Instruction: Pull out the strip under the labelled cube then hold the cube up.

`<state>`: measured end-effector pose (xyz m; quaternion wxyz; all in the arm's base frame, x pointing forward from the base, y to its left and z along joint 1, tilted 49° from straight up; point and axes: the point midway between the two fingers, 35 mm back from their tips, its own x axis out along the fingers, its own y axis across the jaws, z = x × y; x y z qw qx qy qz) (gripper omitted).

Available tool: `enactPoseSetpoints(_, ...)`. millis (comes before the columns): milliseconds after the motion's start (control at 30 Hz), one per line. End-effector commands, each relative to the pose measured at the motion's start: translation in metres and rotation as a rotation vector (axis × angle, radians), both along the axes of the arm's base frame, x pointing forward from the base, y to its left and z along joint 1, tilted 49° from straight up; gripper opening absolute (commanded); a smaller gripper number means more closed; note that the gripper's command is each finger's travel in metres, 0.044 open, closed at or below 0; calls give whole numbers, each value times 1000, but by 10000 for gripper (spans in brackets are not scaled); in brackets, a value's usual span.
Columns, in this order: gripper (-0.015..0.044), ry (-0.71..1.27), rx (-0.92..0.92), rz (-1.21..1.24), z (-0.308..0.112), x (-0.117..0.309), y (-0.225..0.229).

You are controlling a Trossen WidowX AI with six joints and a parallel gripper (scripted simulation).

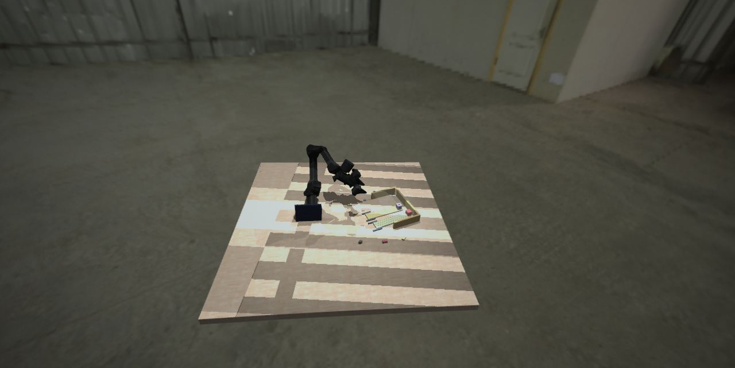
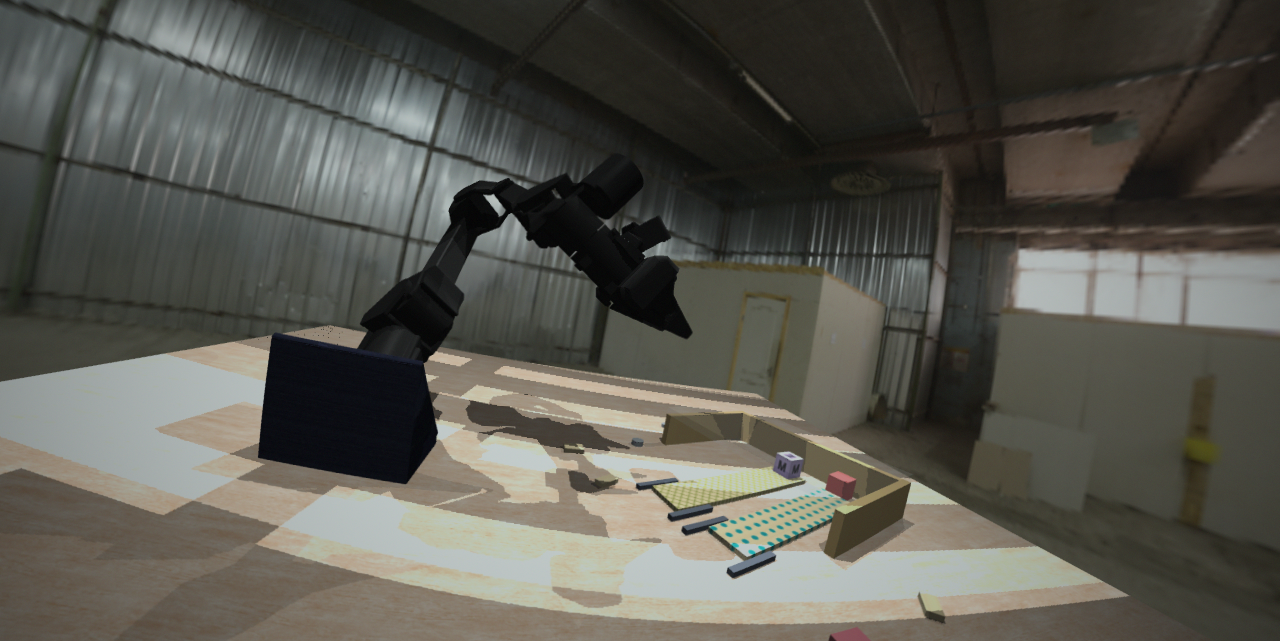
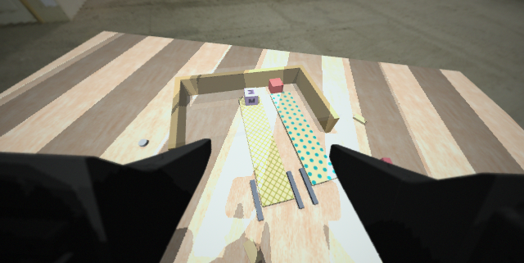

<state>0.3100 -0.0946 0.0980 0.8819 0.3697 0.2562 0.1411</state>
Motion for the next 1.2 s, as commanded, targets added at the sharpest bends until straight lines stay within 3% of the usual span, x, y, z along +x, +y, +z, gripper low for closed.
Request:
enactPoseSetpoints(0,400,29,28,-6,-4,-2,4)
enactPoseSetpoints(533,400,29,28,-6,-4,-2,4)
enactPoseSetpoints(1033,6,341,-146,508,-67,61,38)
enactPoseSetpoints(1167,0,408,-169,700,-82,67,55)
